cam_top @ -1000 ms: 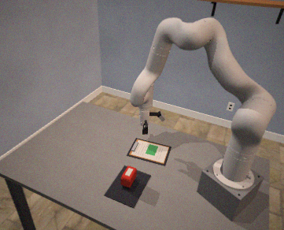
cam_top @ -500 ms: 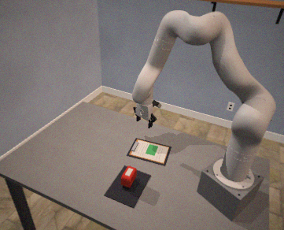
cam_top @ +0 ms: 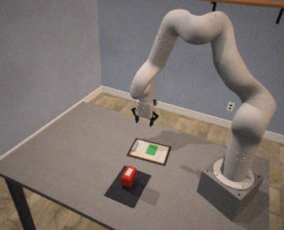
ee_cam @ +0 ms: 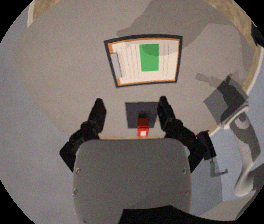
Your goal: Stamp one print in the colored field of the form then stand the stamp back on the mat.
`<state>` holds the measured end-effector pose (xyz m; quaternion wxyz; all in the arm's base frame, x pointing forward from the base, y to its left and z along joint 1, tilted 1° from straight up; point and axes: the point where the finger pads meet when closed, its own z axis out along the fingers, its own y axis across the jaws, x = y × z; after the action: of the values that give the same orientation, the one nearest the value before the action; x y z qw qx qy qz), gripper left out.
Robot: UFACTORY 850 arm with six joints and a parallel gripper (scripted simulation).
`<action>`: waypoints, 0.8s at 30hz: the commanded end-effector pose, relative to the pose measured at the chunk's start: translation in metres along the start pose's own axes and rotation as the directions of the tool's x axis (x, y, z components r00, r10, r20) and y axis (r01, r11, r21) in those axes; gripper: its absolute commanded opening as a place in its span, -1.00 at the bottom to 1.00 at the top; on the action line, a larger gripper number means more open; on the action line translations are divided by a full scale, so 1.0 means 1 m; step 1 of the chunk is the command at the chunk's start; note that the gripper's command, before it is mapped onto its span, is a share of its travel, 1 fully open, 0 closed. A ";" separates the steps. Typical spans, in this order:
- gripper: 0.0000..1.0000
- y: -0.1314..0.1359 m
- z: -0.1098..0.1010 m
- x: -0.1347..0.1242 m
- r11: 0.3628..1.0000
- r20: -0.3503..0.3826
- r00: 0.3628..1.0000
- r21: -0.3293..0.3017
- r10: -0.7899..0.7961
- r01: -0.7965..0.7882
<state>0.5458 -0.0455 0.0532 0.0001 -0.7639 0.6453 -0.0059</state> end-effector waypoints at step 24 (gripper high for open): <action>0.94 0.041 0.039 -0.283 1.000 0.022 1.000 -0.001 -0.014 0.014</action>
<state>0.4648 0.1912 0.0165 0.0109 -0.7698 0.6381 0.0095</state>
